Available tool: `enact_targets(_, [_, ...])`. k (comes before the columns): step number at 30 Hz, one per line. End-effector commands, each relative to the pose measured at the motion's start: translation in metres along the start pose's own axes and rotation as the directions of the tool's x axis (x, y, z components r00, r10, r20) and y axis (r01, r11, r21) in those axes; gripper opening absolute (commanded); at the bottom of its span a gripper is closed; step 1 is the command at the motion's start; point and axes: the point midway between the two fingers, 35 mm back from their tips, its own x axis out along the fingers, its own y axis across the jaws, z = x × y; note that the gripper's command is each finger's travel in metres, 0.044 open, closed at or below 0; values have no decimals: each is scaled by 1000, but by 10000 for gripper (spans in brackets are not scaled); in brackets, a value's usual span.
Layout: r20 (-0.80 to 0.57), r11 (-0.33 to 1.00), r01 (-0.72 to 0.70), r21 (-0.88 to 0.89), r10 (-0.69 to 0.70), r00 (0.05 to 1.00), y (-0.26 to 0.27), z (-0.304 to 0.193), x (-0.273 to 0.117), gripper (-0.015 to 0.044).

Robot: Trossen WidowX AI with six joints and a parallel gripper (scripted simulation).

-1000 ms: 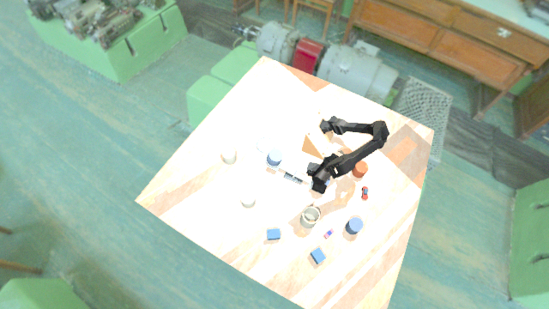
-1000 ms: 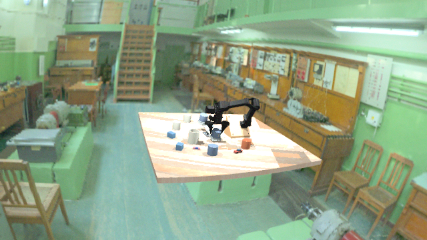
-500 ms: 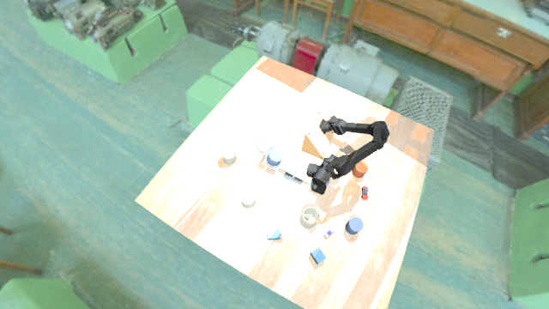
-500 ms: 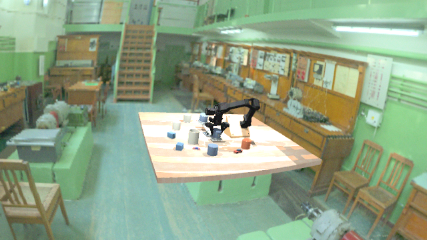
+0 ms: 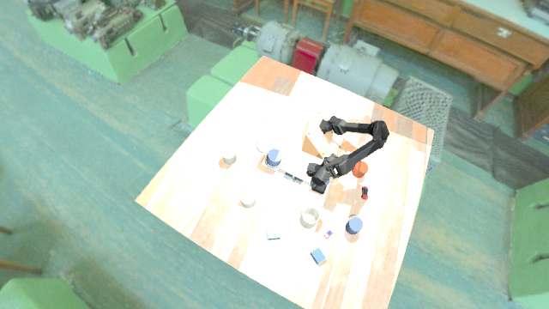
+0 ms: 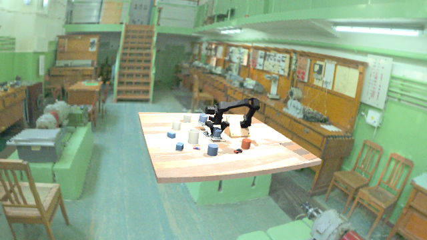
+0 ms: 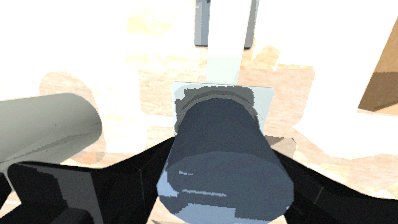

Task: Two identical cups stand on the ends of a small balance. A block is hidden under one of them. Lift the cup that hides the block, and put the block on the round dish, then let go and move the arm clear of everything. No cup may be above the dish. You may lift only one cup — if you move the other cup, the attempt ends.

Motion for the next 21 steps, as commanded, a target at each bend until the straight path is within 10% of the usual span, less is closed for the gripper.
enact_targets(1, [4,1000,-6,-2,6,1000,2,1,-6,0])
enact_targets(21, [11,1000,-14,0,14,1000,6,2,-31,0])
